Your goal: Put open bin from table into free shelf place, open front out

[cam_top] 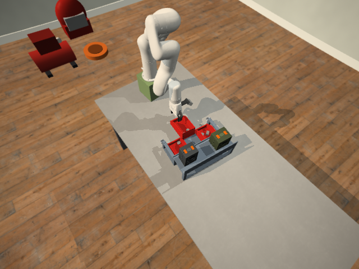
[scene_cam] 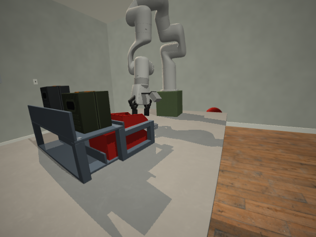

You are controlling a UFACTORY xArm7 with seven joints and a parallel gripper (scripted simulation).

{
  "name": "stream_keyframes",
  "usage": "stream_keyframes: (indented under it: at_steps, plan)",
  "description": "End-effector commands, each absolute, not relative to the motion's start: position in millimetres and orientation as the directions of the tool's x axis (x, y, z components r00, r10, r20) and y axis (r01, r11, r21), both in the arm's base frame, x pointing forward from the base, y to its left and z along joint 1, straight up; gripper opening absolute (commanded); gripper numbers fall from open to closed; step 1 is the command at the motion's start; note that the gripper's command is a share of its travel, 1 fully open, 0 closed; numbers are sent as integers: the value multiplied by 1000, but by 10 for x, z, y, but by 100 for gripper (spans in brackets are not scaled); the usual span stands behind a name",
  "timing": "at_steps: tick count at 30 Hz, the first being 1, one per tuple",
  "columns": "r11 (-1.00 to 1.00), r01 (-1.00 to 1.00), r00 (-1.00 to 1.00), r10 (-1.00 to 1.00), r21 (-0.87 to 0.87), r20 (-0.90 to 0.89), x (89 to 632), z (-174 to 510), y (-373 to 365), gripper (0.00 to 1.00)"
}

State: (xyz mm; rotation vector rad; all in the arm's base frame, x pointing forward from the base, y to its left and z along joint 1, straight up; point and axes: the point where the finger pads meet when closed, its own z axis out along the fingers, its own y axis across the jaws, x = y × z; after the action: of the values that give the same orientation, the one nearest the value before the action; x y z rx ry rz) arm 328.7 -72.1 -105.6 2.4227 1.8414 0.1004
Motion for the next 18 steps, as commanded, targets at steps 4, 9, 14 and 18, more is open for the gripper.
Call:
stream_keyframes:
  at_steps: [4,9,14,18]
  plan:
    - [-266,957,268,963,119,-6,3297,-1048,-724,100]
    - [-266,957,268,963,119,-6,3307,-1127,-727,100]
    - [-266,957,268,963,119,-6,3309,-1147,-728,100]
    - [-266,957,268,963,119,-6,3309,-1147,-728,100]
